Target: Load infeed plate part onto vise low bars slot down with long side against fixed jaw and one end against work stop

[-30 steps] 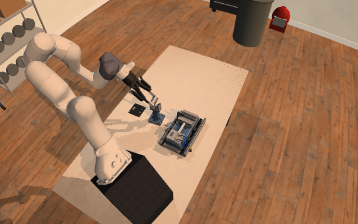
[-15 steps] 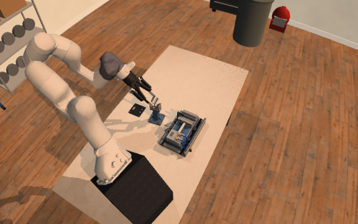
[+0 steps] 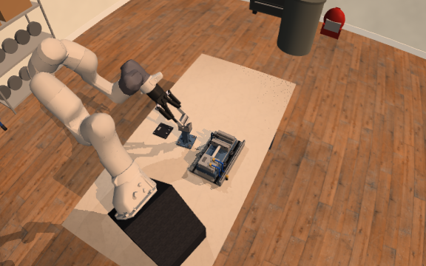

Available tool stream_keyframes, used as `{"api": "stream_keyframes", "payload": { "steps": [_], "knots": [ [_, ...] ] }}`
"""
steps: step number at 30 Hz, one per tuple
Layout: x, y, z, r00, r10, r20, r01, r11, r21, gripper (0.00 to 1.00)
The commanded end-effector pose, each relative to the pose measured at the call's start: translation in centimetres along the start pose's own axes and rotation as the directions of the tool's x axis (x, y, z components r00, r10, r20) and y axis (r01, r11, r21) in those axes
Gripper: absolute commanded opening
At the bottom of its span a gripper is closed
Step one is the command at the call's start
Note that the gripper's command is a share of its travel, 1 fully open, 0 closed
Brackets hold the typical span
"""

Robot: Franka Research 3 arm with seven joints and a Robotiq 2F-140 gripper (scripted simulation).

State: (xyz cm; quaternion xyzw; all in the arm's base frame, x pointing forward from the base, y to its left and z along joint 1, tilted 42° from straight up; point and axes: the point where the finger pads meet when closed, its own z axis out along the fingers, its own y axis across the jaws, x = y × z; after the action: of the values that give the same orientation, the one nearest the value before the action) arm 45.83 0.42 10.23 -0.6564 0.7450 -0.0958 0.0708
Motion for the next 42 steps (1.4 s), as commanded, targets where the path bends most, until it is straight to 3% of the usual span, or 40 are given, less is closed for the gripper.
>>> {"api": "stream_keyframes", "payload": {
  "steps": [1, 21, 42],
  "knots": [
    [0.02, -0.03, 0.02, 0.999, -0.038, 0.028, 0.038, 0.999, 0.002, 0.0],
    [0.34, -0.04, 0.06, 0.988, -0.038, 0.15, 0.038, 0.999, 0.002, 0.0],
    [0.89, -0.05, 0.21, 0.93, -0.036, 0.365, 0.038, 0.999, 0.002, 0.0]
  ]
}}
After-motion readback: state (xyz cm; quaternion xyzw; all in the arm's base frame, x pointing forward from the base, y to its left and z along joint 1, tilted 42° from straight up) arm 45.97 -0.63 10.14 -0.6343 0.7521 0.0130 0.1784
